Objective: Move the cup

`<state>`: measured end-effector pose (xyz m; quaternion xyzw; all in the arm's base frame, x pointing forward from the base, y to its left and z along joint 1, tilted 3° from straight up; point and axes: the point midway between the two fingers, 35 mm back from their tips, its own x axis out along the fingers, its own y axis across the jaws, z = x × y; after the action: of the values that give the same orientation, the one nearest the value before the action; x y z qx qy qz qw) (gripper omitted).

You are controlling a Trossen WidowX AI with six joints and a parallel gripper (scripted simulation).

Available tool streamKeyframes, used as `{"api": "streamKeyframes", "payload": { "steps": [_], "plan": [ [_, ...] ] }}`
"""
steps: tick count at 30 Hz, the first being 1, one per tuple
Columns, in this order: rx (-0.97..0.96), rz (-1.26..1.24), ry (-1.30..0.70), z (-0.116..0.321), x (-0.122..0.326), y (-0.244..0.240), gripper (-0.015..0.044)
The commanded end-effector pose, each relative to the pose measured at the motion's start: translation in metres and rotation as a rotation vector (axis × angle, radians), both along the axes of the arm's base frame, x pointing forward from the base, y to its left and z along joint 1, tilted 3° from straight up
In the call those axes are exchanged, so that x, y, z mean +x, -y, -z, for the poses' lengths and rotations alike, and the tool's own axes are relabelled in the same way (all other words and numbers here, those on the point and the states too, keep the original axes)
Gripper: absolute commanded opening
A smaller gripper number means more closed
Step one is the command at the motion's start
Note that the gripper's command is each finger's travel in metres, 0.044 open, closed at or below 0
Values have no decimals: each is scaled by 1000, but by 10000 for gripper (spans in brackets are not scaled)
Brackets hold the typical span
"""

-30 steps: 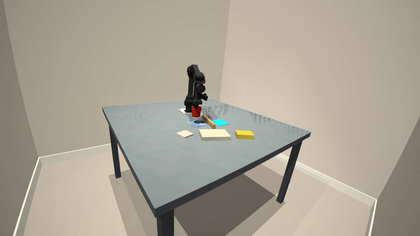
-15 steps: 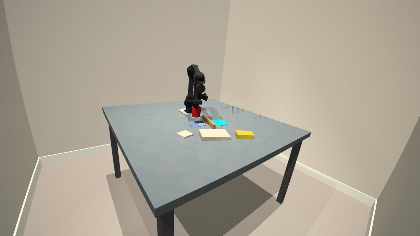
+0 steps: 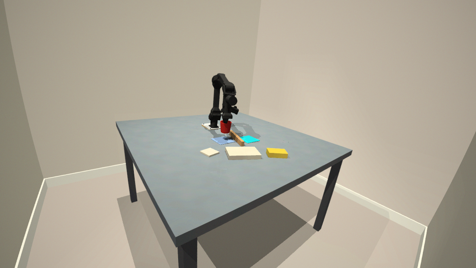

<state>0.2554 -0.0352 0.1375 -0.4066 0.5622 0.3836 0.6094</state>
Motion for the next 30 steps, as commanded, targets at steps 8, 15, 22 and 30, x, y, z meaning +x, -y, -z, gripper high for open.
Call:
{"api": "streamKeyframes", "payload": {
  "steps": [8, 15, 22, 30],
  "plan": [
    [-1, 2, 6, -2, 4, -19, 0],
    [0, 2, 7, -2, 7, -32, 0],
    [2, 2, 8, -3, 9, -45, 0],
    [3, 2, 8, -5, 12, -60, 0]
  ]
}}
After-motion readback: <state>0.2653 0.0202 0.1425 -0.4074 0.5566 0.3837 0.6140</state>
